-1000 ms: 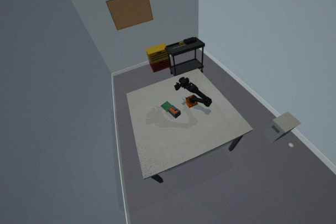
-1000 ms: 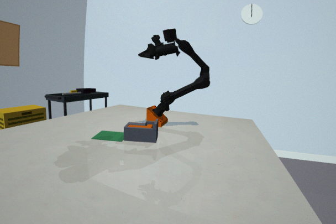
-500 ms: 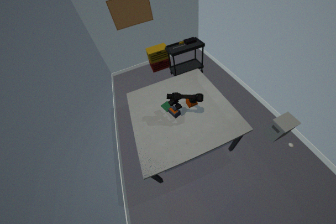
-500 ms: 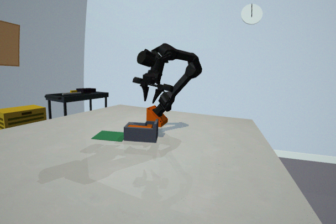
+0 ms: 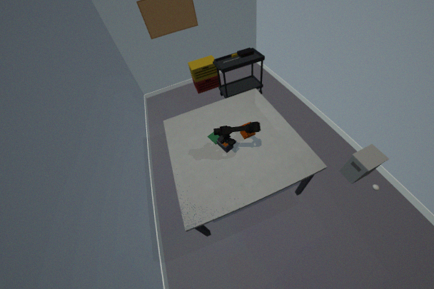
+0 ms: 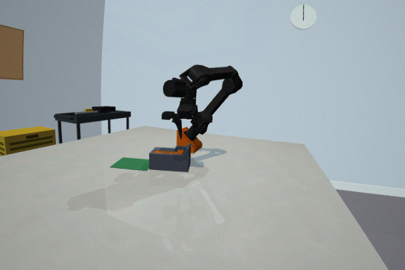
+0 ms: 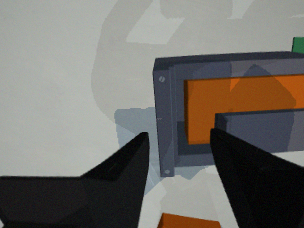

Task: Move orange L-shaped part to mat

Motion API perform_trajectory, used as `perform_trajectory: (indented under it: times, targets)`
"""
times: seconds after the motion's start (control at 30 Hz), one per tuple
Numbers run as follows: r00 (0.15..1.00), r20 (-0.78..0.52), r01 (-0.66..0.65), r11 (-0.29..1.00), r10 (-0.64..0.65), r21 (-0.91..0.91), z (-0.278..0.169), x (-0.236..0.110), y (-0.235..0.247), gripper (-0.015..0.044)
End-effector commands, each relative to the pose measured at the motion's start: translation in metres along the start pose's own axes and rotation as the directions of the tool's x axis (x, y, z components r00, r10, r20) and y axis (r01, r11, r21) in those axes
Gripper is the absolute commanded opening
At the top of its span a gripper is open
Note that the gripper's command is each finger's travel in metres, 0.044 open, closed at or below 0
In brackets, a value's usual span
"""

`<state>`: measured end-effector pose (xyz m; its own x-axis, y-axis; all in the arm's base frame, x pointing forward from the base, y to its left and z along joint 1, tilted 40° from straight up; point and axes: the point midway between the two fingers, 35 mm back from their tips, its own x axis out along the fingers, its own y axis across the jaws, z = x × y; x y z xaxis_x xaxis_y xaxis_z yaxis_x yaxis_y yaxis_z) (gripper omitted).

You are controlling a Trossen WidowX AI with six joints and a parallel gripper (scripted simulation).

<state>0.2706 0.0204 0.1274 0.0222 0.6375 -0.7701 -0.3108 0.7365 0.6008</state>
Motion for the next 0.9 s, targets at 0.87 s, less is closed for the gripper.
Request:
perform_trajectory:
  times: [0.87]
  targets:
    - [1.0, -0.01, -0.017, 1.0, 0.017, 0.005, -0.006, 0.077, 0.006, 0.018]
